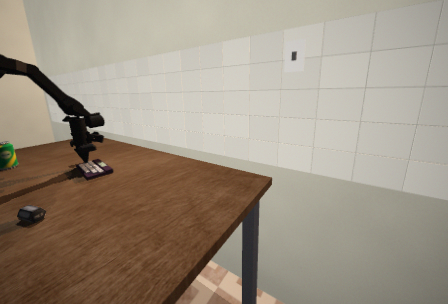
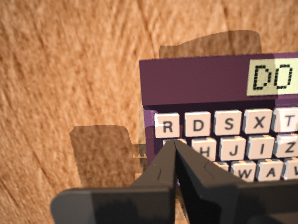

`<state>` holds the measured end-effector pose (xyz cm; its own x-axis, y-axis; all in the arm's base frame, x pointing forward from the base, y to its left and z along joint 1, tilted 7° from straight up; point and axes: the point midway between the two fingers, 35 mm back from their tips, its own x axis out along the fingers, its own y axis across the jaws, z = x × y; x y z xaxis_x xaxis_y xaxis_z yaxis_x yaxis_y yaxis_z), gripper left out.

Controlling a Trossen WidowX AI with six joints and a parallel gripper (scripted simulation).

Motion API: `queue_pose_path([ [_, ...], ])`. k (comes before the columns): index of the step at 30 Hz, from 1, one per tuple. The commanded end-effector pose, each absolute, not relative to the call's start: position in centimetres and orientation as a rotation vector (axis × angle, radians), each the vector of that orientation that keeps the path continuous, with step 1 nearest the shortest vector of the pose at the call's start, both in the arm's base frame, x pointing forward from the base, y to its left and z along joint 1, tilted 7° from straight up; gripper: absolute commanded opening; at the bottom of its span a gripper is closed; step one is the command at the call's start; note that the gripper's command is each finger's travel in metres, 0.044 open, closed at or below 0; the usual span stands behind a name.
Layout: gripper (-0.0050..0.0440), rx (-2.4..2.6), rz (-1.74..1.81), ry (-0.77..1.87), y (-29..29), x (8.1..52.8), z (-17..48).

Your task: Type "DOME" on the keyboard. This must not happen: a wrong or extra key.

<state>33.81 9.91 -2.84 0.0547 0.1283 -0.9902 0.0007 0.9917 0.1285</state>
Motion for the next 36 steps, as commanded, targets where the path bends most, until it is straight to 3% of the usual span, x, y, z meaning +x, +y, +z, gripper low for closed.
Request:
queue_pose_path([
  [1,-0.005,0.103,0.098,1.51,10.02,33.87,-2.87],
  [36,-0.005,0.1,0.097,1.519,10.08,33.51,-3.4],
])
